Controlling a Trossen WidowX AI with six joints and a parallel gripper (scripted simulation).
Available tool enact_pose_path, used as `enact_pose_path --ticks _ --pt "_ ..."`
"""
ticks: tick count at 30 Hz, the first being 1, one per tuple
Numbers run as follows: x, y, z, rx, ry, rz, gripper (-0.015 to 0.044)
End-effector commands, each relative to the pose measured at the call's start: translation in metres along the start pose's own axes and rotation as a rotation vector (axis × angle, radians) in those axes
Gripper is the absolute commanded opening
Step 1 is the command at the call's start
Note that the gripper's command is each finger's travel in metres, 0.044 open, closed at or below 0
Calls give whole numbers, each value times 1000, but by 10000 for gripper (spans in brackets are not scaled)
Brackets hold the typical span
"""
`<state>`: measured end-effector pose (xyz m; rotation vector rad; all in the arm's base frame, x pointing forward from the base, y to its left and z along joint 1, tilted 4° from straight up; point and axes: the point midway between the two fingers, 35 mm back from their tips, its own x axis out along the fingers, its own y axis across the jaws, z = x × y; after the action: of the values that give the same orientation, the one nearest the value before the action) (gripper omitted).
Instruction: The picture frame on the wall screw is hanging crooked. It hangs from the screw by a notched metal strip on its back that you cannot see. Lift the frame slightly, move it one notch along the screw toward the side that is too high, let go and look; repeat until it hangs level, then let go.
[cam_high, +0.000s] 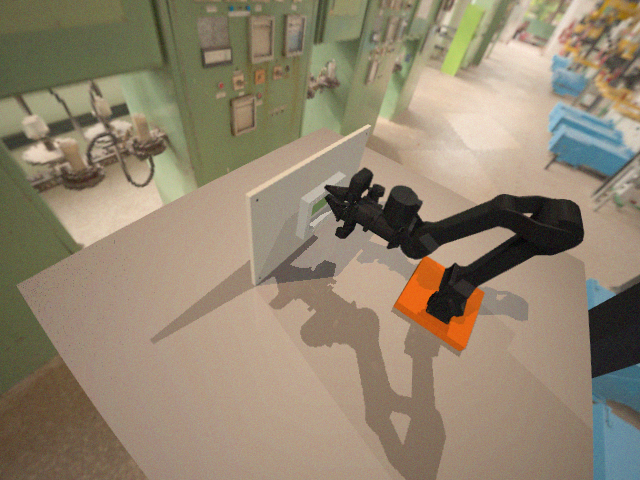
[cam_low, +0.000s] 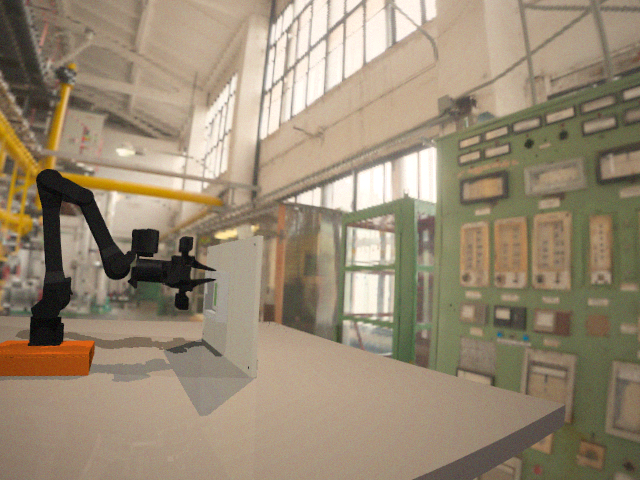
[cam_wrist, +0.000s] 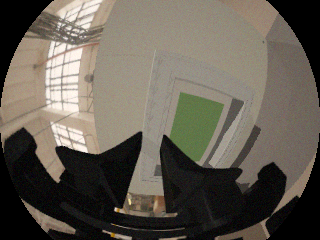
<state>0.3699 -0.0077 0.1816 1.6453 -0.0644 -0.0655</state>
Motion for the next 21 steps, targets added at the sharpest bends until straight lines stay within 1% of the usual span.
enact_pose_path --ticks 1,10,15,21 --pt "0 0 0 0 0 0 26" --pt "0 0 0 0 0 0 260" --pt "-5 2 0 -13 0 0 260" --pt "-50 8 -2 -126 2 -1 260"
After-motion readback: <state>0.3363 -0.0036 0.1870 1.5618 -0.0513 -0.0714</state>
